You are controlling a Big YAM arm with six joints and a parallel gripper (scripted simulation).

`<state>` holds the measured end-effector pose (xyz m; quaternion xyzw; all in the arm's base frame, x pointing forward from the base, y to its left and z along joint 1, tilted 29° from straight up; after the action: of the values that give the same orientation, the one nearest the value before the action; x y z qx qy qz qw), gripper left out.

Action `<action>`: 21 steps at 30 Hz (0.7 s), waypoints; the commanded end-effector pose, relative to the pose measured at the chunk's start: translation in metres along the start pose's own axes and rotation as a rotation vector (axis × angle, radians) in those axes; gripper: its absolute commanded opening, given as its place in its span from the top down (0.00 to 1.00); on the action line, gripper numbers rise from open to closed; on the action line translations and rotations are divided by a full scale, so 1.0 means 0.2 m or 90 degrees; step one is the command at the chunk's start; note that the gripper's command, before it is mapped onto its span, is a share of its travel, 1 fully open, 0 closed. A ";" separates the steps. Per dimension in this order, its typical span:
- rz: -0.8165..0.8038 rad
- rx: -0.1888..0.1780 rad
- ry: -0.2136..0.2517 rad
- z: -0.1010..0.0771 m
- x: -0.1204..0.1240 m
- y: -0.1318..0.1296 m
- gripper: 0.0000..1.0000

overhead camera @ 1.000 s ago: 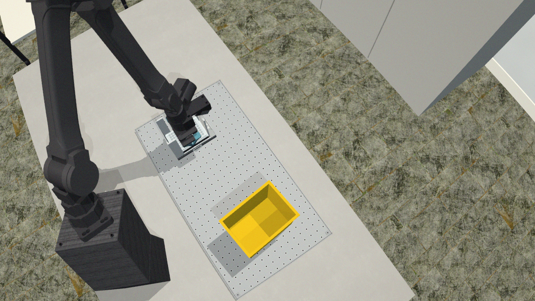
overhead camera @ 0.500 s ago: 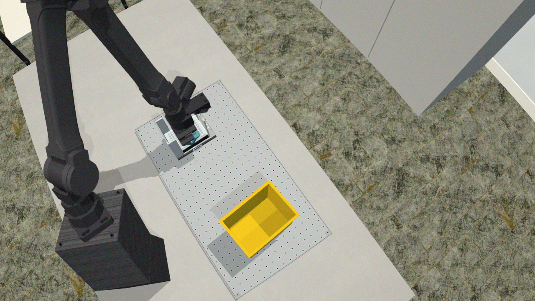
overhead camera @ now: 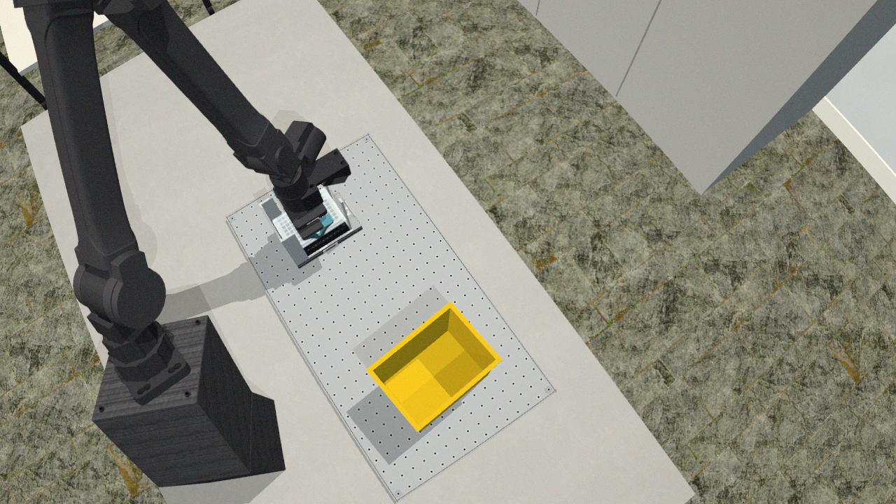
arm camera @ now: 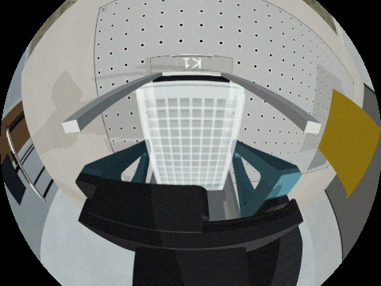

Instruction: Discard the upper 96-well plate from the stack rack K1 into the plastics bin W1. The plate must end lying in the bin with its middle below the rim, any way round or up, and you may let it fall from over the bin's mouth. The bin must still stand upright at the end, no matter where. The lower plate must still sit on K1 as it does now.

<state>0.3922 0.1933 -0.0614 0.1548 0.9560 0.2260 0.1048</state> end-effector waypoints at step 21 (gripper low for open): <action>-0.001 -0.005 -0.006 -0.21 -0.02 -0.01 1.00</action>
<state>0.3839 0.1806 -0.0337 0.1547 0.9560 0.2260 0.1049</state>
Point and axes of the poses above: the point where the finger pads meet when closed, its own z axis out along the fingers, its own y axis across the jaws, x = y × z, the point moved 3 cm from there along -z, back along the fingers, and after that the axes turned 7 degrees about z, right-handed, at the moved point
